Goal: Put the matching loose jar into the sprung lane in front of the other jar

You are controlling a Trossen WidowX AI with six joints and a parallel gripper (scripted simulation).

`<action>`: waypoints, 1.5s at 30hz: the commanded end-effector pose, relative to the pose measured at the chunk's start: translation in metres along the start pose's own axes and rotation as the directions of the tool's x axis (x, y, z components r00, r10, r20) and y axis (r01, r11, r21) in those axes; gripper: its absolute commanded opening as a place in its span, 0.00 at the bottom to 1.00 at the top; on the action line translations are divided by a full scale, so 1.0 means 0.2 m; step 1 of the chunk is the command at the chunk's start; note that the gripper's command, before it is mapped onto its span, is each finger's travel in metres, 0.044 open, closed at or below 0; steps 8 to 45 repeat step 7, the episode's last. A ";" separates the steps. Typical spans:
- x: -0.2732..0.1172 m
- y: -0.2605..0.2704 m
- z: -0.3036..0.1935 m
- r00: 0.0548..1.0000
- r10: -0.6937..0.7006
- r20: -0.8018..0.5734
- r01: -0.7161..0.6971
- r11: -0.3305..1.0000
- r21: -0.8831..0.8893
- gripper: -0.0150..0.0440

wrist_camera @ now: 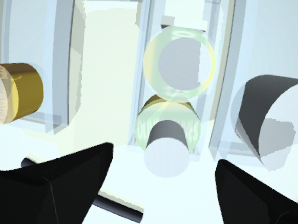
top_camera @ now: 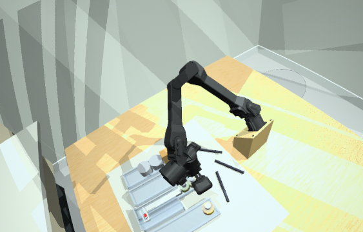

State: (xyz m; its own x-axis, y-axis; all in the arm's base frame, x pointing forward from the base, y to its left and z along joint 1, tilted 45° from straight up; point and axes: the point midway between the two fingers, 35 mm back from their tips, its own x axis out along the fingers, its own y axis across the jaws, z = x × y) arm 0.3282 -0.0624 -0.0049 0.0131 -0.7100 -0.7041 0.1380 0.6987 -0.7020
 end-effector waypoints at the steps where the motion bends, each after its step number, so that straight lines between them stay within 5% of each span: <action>1: 0.00 0.01 -0.07 1.000 0.003 -0.005 -0.003 1.000 0.001 0.74; 45: 0.00 0.01 -0.17 1.000 0.004 -0.006 -0.004 1.000 0.000 0.74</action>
